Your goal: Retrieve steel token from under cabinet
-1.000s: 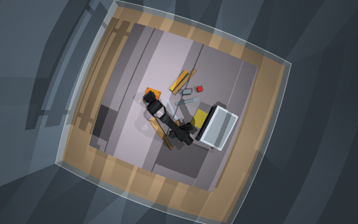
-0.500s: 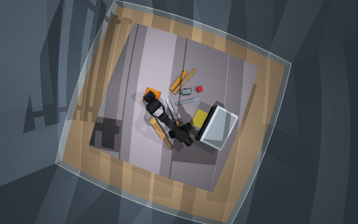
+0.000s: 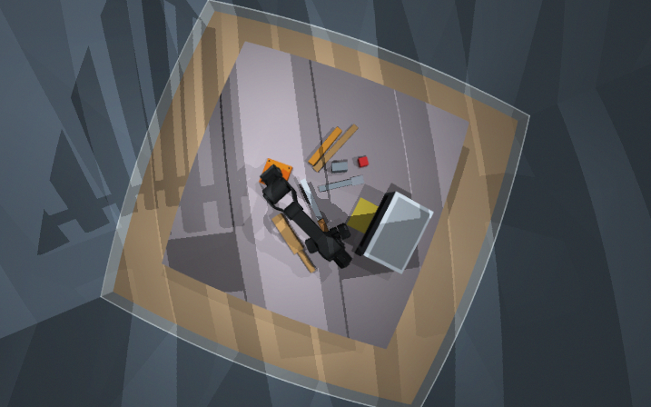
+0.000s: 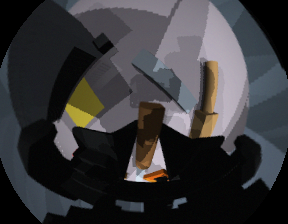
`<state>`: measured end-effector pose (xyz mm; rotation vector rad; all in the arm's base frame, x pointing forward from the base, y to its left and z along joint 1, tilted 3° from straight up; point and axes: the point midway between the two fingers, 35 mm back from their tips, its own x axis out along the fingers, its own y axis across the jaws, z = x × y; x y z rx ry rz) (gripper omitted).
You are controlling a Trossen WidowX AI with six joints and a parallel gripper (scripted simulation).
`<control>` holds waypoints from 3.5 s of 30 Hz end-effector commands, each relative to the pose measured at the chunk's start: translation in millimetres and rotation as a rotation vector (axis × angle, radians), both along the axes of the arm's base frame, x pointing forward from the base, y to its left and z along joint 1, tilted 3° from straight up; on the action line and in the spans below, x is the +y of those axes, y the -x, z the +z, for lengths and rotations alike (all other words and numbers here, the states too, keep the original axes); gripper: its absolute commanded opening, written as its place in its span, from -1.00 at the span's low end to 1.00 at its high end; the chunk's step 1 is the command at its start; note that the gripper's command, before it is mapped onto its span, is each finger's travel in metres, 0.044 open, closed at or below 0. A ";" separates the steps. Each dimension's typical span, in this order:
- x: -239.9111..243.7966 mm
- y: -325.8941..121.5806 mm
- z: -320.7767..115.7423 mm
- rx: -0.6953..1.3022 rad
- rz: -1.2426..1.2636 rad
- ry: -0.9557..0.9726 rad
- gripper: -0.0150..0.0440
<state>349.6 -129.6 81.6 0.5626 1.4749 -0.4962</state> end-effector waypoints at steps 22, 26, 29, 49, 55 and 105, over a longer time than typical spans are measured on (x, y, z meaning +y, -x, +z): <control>-4.0 4.7 56.0 -0.012 0.004 0.002 -0.49; -4.8 5.2 63.9 -0.012 0.004 0.002 -0.49; -5.4 5.5 69.9 -0.012 0.004 0.002 -0.49; -35.8 16.0 85.5 -0.011 0.004 0.004 -0.49; -50.4 21.0 84.9 -0.011 0.004 0.005 -0.49; -170.0 64.3 80.9 -0.007 0.004 0.014 -0.49</control>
